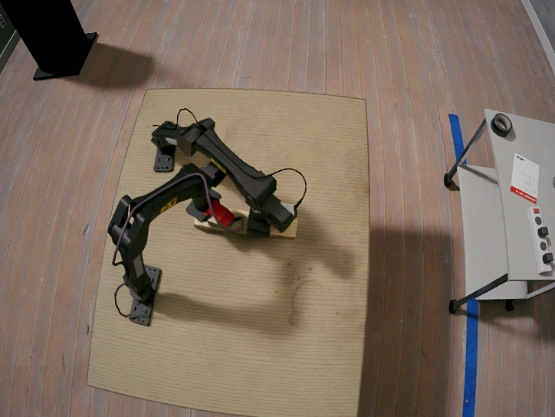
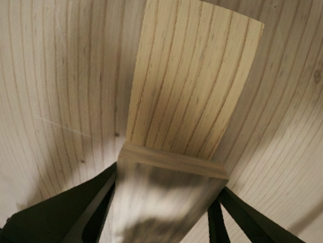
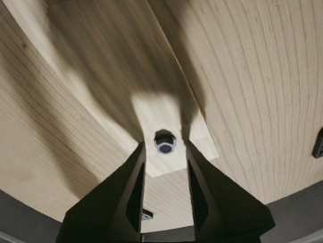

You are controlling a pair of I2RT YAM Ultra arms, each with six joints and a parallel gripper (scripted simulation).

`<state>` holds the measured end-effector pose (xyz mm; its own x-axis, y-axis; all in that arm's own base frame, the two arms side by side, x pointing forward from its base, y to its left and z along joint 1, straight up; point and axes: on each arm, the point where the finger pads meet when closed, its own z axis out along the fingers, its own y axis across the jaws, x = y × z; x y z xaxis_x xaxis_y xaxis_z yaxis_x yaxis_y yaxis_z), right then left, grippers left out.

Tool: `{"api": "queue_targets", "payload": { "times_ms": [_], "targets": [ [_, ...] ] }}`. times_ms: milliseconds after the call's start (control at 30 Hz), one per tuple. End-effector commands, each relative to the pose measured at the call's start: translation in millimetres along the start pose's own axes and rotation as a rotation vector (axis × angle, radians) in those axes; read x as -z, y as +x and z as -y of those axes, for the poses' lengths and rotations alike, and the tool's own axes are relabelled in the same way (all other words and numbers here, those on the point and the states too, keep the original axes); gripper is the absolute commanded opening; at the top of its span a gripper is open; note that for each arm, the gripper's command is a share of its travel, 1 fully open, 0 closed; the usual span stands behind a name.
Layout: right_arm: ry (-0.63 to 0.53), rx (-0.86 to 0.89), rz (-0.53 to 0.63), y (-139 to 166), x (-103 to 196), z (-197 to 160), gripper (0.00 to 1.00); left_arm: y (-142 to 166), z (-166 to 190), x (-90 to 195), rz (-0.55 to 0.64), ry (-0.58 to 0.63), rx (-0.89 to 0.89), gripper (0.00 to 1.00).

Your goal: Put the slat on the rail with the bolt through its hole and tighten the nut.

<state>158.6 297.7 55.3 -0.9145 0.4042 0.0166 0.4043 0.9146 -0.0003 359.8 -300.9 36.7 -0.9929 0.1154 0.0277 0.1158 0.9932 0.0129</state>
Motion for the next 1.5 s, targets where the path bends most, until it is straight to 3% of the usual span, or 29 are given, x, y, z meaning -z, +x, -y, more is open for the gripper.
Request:
{"api": "queue_targets", "payload": {
  "times_ms": [0,400,433,533,967,1033,1467],
  "targets": [
    [-0.013,0.0,0.008,0.1,23.5,-3.3,0.34,-1.4,1.0,5.6,0.012,0.008,0.005,0.72],
    [-0.011,0.0,0.018,0.7,53.2,-1.9,0.34,-1.4,1.0,5.6,0.012,0.008,0.005,0.72],
    [-0.009,0.0,0.013,0.4,24.0,0.4,0.34,-1.4,1.0,5.6,0.012,0.008,0.005,0.72],
    [-0.012,0.0,0.001,-0.1,3.2,-2.0,0.34,-1.4,1.0,5.6,0.012,0.008,0.005,0.72],
    [-0.012,0.0,0.001,-0.1,3.2,-2.0,0.34,-1.4,1.0,5.6,0.012,0.008,0.005,0.72],
    [-0.011,0.0,0.001,-0.1,3.2,-1.9,0.11,-1.4,1.0,5.6,0.012,0.008,0.005,0.72],
    [-0.011,0.0,0.001,-0.1,3.2,-1.9,0.11,-1.4,1.0,5.6,0.012,0.008,0.005,0.72]
  ]
}}
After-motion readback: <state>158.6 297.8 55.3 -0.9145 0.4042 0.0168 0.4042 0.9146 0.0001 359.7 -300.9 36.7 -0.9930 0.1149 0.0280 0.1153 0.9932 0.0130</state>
